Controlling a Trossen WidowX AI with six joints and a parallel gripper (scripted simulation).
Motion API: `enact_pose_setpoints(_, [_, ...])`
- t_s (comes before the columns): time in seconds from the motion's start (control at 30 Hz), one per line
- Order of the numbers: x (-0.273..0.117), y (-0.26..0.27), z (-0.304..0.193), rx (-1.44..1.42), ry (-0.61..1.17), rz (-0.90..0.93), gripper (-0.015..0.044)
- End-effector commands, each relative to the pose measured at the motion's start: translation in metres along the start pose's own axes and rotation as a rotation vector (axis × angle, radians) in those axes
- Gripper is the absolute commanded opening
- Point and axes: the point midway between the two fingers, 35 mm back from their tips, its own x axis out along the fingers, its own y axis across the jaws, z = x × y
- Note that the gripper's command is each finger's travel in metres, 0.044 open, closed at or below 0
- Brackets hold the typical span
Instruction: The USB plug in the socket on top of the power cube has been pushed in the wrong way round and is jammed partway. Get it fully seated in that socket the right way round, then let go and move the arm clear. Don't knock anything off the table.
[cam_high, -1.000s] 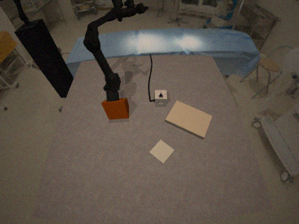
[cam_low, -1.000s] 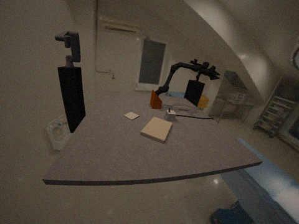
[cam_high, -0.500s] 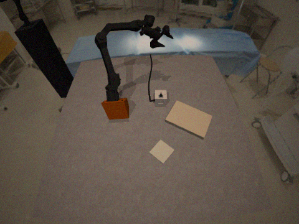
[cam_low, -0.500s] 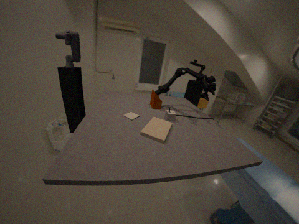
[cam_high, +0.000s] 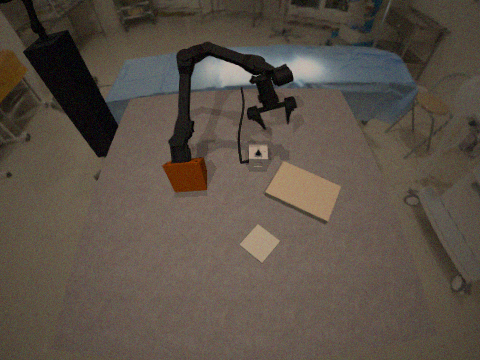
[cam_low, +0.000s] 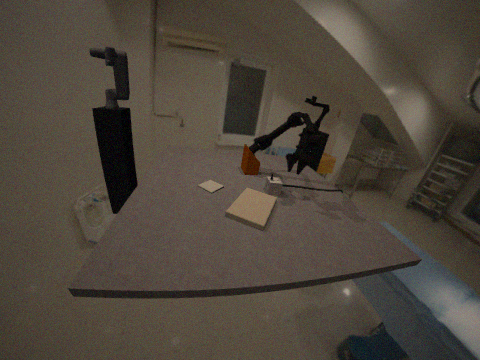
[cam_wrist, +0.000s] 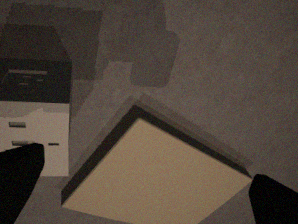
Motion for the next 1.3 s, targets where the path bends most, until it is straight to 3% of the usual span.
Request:
enact_pose_setpoints(0.0, [0.02,0.036,-0.057,0.005,-0.101,0.208,0.044])
enact_pose_setpoints(0.13, [0.025,0.067,-0.087,0.036,-0.242,0.308,0.044])
enact_pose_setpoints(1.27, [0.046,0.079,-0.081,0.037,-0.249,0.31,0.044])
